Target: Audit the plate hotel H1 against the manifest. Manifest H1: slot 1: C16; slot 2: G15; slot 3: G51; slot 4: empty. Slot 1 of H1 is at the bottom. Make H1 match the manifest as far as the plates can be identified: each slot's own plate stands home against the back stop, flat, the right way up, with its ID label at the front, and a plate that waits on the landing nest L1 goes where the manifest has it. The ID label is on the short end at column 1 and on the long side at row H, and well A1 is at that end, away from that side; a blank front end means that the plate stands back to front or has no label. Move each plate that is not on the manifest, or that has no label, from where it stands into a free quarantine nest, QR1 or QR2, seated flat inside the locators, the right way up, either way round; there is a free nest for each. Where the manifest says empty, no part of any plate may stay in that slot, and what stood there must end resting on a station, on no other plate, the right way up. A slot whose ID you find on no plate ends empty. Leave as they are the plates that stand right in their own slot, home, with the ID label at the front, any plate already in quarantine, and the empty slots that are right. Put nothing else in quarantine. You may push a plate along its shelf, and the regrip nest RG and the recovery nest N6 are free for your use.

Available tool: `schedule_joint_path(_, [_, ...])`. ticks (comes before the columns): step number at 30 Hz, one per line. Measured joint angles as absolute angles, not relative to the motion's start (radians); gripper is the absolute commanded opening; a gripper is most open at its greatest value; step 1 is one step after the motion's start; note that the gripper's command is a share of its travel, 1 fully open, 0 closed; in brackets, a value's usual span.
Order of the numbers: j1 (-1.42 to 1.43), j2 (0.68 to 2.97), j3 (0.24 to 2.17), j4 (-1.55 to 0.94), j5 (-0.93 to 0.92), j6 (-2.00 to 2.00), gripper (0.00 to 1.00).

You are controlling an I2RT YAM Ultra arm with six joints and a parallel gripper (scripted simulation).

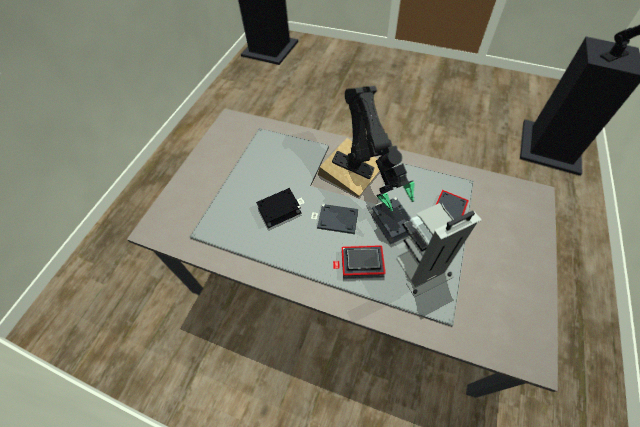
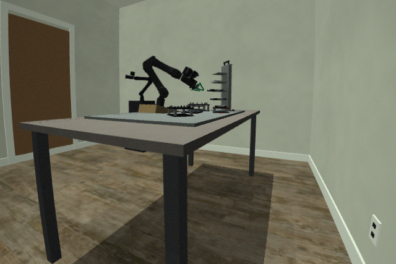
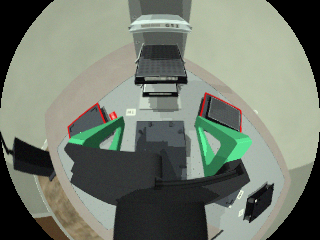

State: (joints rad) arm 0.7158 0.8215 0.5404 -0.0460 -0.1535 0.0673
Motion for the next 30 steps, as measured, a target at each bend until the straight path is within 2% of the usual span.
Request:
schedule_joint_path(1, [0.715, 0.812, 0.536, -0.051, -0.155, 0.067, 1.00])
schedule_joint_path(2, [0.714, 0.804, 0.533, -0.058, -0.155, 0.067, 0.00])
schedule_joint_path(30, [0.713, 0.790, 0.519, -0.062, -0.156, 0.067, 0.00])
